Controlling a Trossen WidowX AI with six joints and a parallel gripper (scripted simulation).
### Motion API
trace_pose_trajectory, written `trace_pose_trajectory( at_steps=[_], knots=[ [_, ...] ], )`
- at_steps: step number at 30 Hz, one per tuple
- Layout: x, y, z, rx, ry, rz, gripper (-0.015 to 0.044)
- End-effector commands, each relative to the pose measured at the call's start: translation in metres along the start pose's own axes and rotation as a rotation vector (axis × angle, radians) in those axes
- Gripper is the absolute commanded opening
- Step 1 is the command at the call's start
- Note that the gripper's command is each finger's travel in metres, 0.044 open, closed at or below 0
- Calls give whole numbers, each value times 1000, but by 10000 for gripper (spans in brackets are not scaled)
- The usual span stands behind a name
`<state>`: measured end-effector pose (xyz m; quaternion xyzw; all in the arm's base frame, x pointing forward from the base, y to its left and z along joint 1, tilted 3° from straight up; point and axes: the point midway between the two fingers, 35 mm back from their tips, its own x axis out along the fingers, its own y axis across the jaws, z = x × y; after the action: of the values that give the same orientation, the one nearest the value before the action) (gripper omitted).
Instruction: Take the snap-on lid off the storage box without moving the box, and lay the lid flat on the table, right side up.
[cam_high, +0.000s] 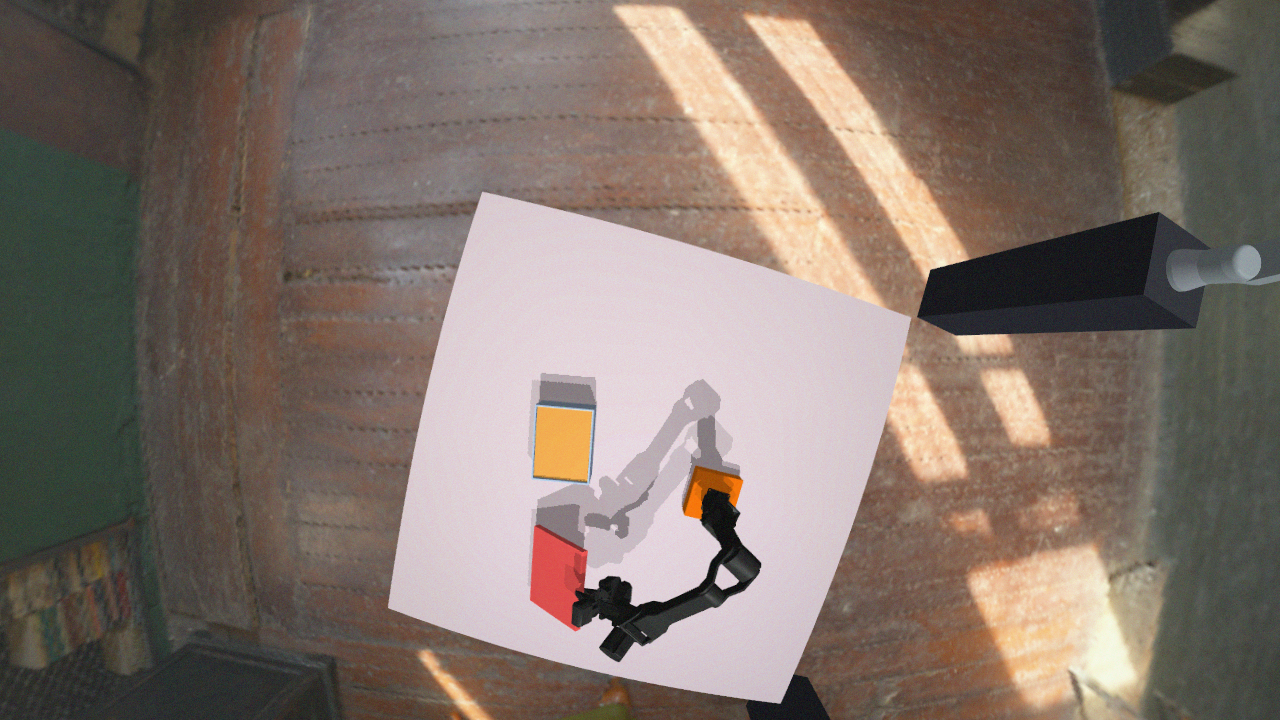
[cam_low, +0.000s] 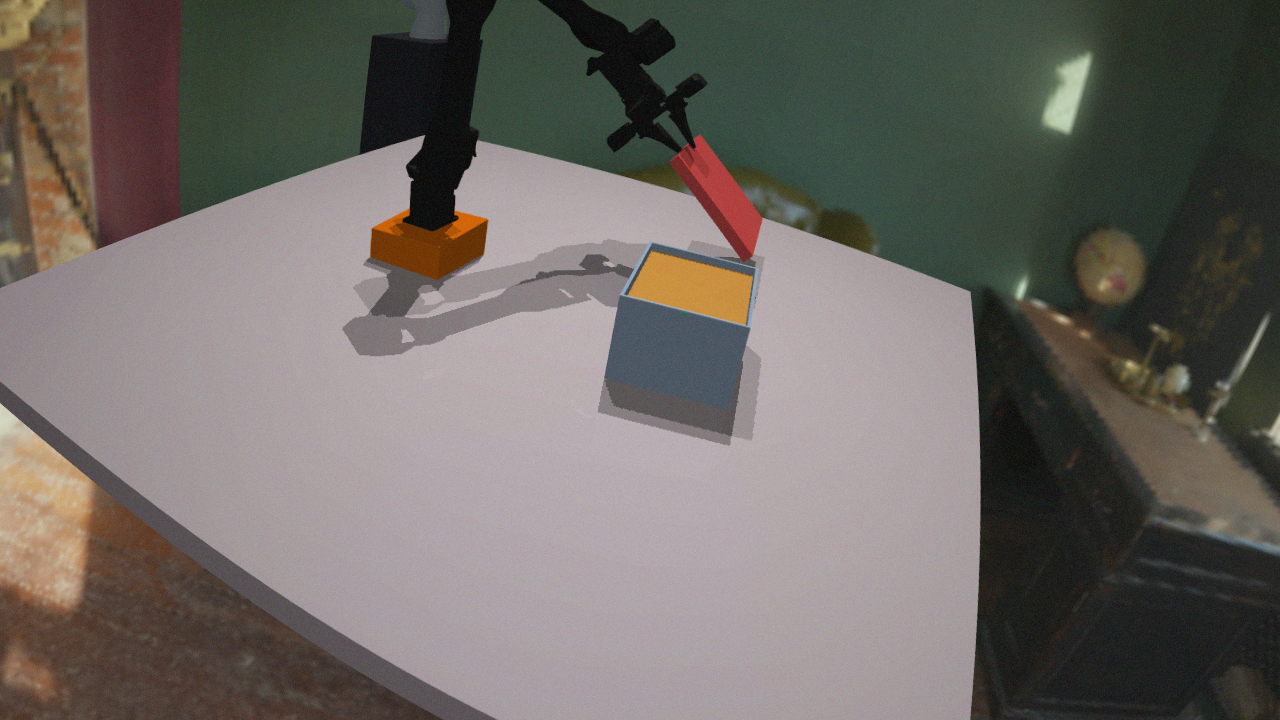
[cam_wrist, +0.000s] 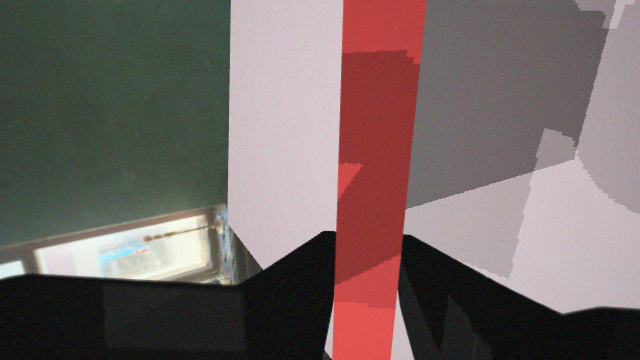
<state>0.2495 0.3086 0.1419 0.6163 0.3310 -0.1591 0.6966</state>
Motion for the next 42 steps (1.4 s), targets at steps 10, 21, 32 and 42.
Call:
trace_pose_trajectory(
  at_steps=[10, 21, 32, 42],
  knots=[
    [7, -8, 0, -1, -2, 4, 0],
    [13, -15, 0, -1, -2, 4, 0],
    [19, -21, 0, -1, -2, 4, 0],
    [24, -27, 0, -1, -2, 4, 0]
  ],
)
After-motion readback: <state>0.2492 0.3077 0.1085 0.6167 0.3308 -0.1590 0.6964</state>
